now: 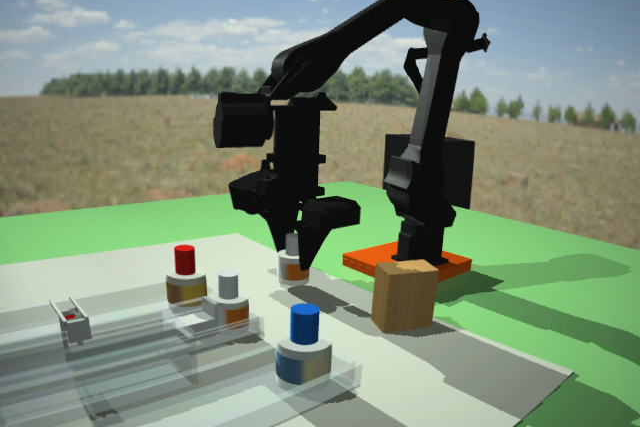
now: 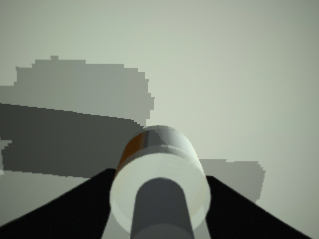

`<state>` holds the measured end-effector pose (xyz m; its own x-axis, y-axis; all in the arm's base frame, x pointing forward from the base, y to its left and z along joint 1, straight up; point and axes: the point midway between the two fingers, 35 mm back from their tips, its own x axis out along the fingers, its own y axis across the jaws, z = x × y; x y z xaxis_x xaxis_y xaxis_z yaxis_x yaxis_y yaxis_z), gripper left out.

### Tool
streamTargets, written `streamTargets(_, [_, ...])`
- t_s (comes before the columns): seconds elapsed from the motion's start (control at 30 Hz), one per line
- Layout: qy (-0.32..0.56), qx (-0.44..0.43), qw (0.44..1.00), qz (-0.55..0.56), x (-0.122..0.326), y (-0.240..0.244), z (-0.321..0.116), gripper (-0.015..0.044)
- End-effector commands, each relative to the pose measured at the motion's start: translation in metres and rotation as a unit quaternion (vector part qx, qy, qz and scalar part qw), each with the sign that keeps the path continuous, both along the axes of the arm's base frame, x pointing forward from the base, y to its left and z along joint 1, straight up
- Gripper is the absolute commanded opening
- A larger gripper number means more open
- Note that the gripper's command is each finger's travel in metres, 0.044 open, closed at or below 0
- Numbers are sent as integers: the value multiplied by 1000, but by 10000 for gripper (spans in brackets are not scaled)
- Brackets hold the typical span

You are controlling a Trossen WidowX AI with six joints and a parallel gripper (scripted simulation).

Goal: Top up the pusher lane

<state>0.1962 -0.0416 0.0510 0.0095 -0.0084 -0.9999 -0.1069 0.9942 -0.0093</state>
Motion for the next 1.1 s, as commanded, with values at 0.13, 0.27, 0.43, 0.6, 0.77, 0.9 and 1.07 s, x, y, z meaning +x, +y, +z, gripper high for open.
streamTargets(0.13, [-5,1,1000,-1,6,0,39,0])
streamTargets(0.27, [-5,2,1000,-1,5,1,59,0])
streamTargets(0.43, [-5,2,1000,-1,1,2,84,0])
streamTargets(0.6, [-5,2,1000,-1,-1,3,97,0])
streamTargets(0.77, [-5,2,1000,3,11,10,92,0])
streamTargets(0.9, [-6,2,1000,10,30,22,84,0])
streamTargets(1.07, [-7,3,1000,18,53,41,73,0])
